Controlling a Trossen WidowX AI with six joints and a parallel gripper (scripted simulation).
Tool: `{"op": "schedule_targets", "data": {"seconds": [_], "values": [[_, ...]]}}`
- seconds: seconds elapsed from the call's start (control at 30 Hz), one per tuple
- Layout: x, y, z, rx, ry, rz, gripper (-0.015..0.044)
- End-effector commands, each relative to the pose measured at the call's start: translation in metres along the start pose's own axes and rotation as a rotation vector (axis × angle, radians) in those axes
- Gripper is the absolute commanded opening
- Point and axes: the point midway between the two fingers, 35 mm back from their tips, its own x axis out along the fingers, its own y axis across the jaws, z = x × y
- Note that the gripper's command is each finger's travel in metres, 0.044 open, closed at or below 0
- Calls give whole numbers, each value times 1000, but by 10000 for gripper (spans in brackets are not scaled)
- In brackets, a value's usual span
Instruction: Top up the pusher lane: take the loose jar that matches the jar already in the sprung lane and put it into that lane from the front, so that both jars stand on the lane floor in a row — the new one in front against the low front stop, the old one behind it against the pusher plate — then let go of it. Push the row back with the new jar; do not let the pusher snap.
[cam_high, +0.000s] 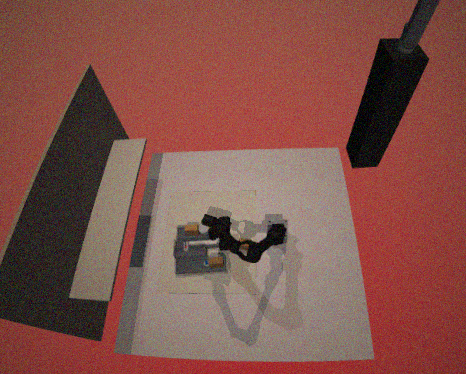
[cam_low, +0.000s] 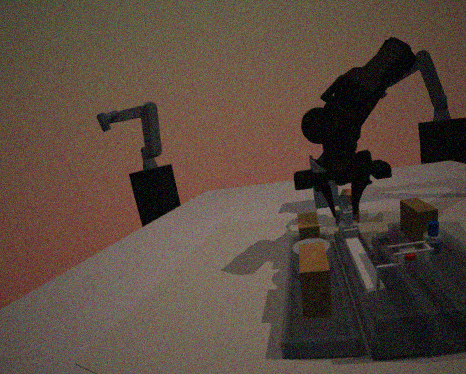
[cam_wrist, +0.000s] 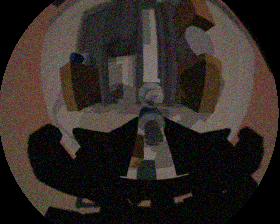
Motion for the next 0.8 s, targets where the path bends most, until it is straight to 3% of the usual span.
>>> {"op": "schedule_targets", "data": {"seconds": [0.0,0.77], "values": [[0,0,5,-3,-8,1,0],[0,0,15,-3,-8,1,0]]}}
